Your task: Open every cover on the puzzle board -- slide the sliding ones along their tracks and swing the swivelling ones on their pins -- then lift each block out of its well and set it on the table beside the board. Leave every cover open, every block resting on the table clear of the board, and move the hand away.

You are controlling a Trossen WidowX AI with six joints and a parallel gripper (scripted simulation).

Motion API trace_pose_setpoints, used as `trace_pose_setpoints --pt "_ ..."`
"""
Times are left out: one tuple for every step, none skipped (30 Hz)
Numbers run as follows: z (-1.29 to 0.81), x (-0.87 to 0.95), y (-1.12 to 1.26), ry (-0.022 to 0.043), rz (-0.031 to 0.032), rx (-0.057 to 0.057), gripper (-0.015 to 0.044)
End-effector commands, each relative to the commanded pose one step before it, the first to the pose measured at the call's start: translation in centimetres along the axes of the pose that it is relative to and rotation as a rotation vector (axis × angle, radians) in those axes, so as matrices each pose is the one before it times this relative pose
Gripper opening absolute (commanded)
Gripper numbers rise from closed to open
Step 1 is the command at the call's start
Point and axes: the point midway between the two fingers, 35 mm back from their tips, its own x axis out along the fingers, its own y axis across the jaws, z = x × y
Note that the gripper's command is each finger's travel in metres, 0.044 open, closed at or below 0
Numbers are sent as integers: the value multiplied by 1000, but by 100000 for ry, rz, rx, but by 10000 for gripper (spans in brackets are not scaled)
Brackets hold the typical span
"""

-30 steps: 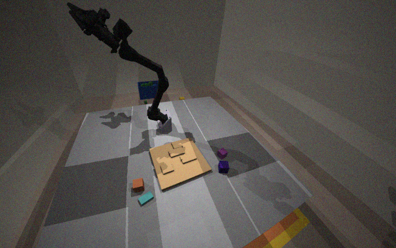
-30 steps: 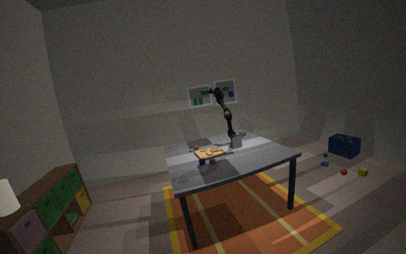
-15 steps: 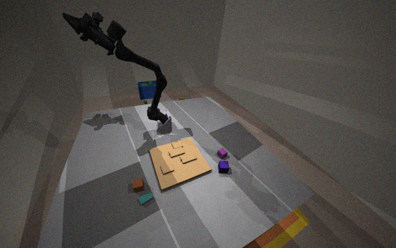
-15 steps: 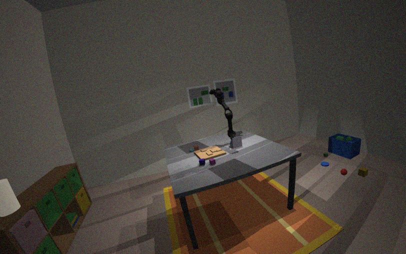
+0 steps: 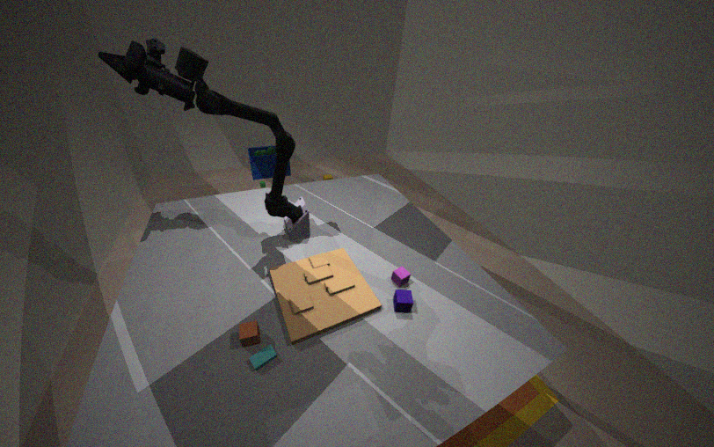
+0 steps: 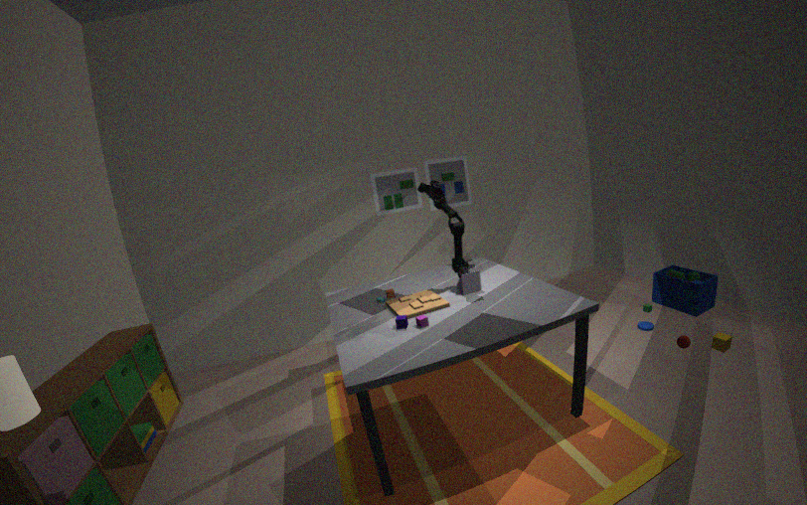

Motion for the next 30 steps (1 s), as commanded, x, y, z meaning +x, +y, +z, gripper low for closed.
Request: trace_pose_setpoints --pt "-1508 480 -1361 4119 -2547 1752 0" --pt "-287 96 -246 969 -259 781 0" --pt "-288 97 -243 973 -253 779 0" --pt "-289 98 -241 977 -247 777 0" --pt "-290 98 -238 981 -241 774 0" --pt "-291 99 -235 984 -235 772 0" --pt "-292 100 -232 988 -229 770 0" --pt "-293 100 -229 992 -224 768 0" --pt "-295 101 -227 996 -218 765 0" --pt "-296 102 -224 999 -212 763 0" --pt "-322 150 -275 944 -511 548 0" --pt "-373 174 -311 1092 -580 623 0" --pt "-386 180 -316 1133 -590 634 0" --pt "-388 182 -311 1140 -581 627 0" --pt "-391 183 -306 1148 -573 619 0" --pt "-393 184 -301 1155 -565 611 0" --pt "-395 186 -296 1162 -557 603 0" --pt "-397 187 -291 1170 -549 595 0" --pt "-399 188 -286 1177 -541 587 0" --pt "-401 190 -282 1184 -532 579 0" --pt "-376 165 -229 1168 -295 282 0" --pt "-379 166 -224 1175 -284 276 0" --pt "-381 167 -218 1181 -273 271 0" --pt "-383 168 -213 1186 -262 265 0" --pt "-385 169 -208 1192 -251 260 0" --pt "-387 170 -203 1197 -240 254 0" --pt "-389 170 -197 1202 -229 248 0" --pt "-391 171 -192 1208 -217 242 0" --pt "-393 172 -187 1213 -206 236 0" --pt "-395 173 -182 1218 -195 230 0"
